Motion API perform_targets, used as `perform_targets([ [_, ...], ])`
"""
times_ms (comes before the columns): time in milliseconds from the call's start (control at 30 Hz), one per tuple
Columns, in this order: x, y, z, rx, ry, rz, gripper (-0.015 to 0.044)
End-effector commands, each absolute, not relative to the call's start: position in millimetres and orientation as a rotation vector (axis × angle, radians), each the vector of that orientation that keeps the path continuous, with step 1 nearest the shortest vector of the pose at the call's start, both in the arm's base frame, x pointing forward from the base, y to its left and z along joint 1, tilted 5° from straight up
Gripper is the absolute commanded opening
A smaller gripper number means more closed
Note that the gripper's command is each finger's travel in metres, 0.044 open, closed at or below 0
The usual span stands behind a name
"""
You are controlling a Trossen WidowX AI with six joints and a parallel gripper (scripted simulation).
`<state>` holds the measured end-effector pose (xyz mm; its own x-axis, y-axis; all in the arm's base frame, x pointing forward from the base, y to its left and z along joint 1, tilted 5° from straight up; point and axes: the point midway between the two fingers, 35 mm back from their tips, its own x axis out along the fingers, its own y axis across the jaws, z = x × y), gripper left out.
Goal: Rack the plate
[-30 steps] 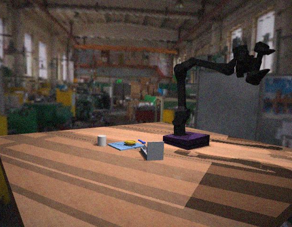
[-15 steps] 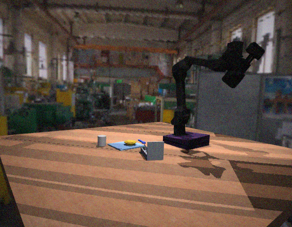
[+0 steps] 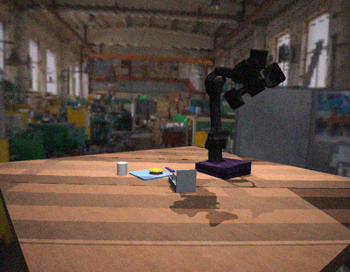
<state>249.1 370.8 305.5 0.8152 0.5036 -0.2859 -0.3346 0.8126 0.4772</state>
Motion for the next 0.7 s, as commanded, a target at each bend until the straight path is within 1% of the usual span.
perform_targets([
  [0, 274.5, 347.5, 298.7, 0.327, 0.423, 0.412, 0.04],
  [133, 301.6, 319.4, 286.7, 0.232, 0.462, 0.342, 0.04],
  [333, 340.5, 258.7, 274.7, 0.086, 0.521, 0.22, 0.04],
  [667, 374.1, 152.3, 244.0, -0.104, 0.729, 0.054, 0.04],
])
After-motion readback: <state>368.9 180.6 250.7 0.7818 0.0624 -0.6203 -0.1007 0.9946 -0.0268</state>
